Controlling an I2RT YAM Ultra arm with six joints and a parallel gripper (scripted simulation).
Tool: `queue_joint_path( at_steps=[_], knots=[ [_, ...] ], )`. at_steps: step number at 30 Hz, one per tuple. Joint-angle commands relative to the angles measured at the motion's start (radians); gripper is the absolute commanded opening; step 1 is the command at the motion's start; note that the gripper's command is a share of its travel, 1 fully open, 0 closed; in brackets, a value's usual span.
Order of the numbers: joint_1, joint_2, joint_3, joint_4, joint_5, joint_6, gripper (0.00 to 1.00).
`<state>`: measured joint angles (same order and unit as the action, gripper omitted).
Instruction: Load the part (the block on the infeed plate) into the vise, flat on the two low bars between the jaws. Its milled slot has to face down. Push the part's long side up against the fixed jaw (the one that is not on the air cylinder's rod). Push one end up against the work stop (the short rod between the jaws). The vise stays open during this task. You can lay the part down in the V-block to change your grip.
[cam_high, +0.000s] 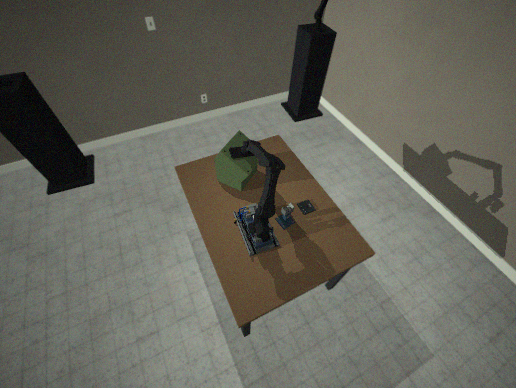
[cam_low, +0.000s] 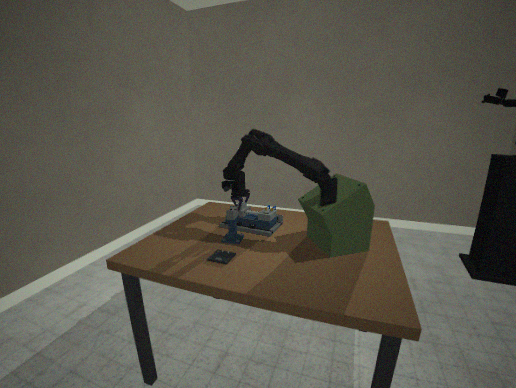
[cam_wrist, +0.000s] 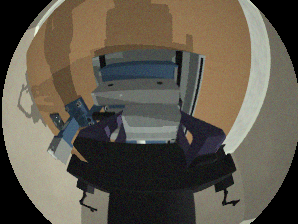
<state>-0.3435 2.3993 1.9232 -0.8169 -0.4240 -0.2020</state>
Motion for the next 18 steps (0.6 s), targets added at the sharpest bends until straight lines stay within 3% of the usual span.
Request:
queue_joint_path(
  at_steps=[1,18],
  knots=[
    [-0.015,-0.017,0.049,-0.003,0.001,-0.006,0.0],
    [-0.014,-0.016,0.059,-0.006,0.001,-0.007,0.0]
  ],
)
